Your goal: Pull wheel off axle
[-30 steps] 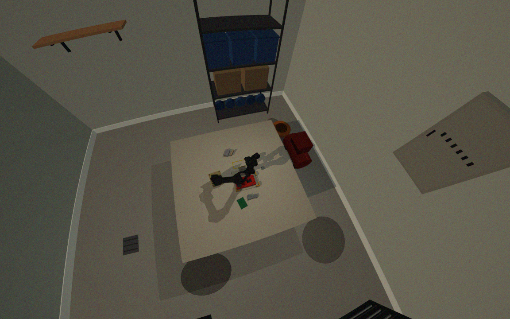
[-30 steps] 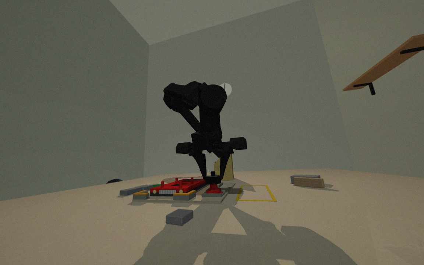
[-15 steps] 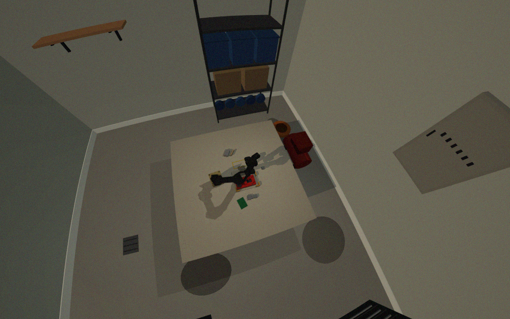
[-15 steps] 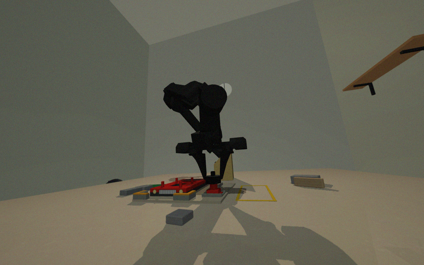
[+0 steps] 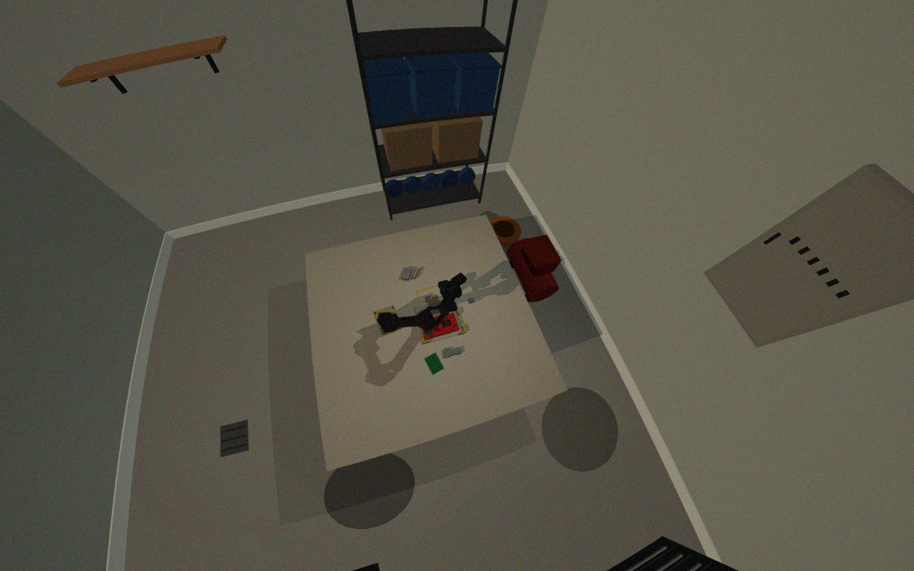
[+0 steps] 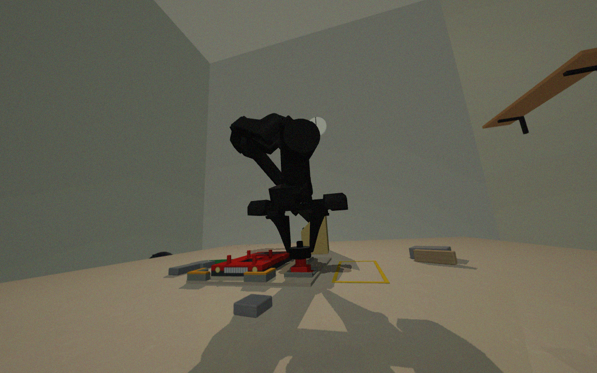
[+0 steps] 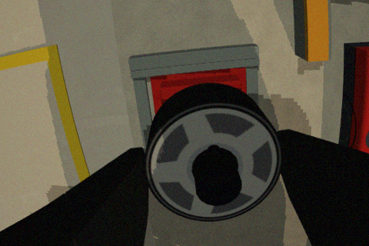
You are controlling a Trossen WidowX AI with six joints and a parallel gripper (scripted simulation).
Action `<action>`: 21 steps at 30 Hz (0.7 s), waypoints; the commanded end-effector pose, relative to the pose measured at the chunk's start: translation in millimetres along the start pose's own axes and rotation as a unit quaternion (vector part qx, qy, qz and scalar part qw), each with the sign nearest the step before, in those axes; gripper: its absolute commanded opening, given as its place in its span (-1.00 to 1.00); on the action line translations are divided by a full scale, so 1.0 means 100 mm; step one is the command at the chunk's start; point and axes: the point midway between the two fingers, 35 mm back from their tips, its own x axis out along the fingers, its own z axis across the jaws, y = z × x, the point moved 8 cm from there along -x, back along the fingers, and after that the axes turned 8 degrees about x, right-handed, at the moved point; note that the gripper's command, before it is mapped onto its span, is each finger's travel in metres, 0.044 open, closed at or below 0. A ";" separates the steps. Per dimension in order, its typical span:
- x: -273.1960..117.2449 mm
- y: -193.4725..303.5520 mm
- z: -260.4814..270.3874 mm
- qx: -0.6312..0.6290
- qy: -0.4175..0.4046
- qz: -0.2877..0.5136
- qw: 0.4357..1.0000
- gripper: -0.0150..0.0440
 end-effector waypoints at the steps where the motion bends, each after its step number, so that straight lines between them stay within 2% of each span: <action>1: -0.10 0.01 0.02 -0.005 -0.003 -0.006 1.000 -0.49; 21: -0.17 0.01 0.02 -0.006 -0.003 -0.006 1.000 -0.49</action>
